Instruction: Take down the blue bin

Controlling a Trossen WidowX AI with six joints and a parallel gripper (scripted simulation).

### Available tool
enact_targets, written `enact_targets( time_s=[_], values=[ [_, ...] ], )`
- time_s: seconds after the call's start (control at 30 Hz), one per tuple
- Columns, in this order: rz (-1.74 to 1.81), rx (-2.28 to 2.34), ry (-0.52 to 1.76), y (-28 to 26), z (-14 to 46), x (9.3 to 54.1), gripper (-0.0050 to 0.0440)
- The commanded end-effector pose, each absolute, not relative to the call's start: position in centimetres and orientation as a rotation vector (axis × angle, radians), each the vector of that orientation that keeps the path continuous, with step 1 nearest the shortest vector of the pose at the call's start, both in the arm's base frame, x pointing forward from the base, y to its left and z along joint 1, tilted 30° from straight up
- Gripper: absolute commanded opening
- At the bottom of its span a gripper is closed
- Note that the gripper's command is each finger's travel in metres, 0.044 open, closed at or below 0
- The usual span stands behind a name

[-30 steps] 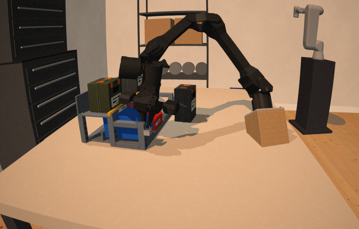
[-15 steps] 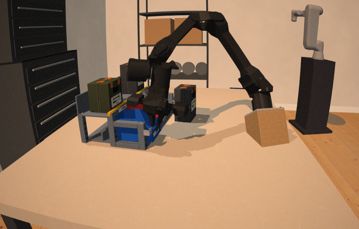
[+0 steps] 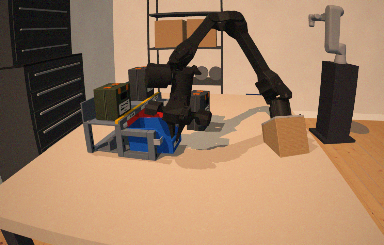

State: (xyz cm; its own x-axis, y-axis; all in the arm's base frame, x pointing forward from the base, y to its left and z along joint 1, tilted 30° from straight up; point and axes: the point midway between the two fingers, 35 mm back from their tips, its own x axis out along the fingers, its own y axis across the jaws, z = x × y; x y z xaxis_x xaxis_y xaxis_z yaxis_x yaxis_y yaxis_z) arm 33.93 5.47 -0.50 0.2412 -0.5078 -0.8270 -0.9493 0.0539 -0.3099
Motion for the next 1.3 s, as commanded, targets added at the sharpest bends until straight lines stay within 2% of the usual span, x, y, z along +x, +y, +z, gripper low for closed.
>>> enact_targets(
  time_s=[0.0,0.23,0.4,0.8,0.97,1.27],
  values=[
    [0.565,-1.586,1.357,5.8,0.5,34.1,0.0],
    [0.565,-1.586,1.357,5.8,0.5,34.1,0.0],
    [0.567,-1.586,1.358,6.3,-0.2,31.1,0.0],
    [0.567,-1.586,1.358,6.3,-0.2,31.1,0.0],
    [0.568,-1.585,1.36,7.0,-0.8,26.6,0.0],
    [0.568,-1.585,1.36,7.0,-0.8,26.6,0.0]
  ],
)
